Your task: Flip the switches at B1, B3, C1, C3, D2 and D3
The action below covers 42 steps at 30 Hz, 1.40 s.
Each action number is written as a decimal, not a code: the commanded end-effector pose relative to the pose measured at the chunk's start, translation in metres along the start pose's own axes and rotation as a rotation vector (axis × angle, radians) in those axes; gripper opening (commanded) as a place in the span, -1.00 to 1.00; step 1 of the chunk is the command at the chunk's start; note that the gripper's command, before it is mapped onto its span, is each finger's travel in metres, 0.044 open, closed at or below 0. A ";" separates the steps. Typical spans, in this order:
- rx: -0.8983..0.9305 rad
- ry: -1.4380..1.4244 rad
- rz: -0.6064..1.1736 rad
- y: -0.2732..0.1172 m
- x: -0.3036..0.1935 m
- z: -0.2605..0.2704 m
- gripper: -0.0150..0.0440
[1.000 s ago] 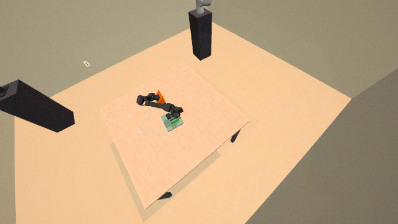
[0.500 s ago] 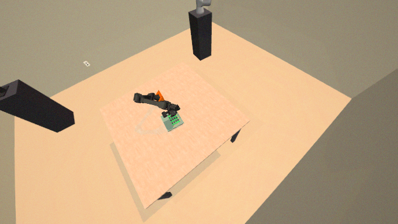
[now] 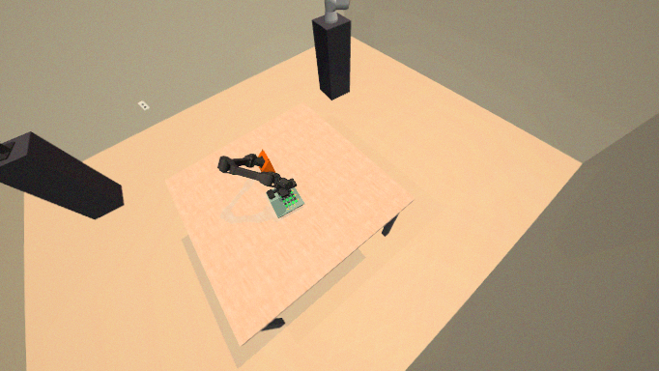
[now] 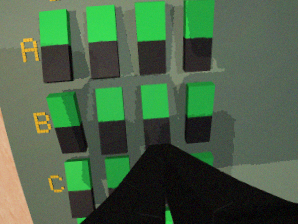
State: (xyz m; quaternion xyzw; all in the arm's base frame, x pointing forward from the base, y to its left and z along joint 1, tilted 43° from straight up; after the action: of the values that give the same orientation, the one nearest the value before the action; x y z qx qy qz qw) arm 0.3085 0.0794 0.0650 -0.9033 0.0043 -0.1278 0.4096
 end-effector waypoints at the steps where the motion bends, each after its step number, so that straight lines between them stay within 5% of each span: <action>1: -0.010 -0.008 0.005 0.008 -0.002 -0.001 -0.49; 42: -0.010 -0.008 0.005 0.023 -0.002 -0.001 -0.49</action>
State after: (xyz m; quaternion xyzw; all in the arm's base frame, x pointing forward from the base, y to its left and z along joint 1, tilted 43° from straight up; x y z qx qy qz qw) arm 0.3084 0.0647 0.0493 -0.9046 0.0069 -0.1250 0.4075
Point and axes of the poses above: the point midway between the two fingers, 35 mm back from their tips, its own y axis out along the fingers, its own z axis across the jaws, x = y × z, the point moved 10 cm from there along -y, back along the fingers, and after that the axes turned 10 degrees about y, right-handed, at the moved point
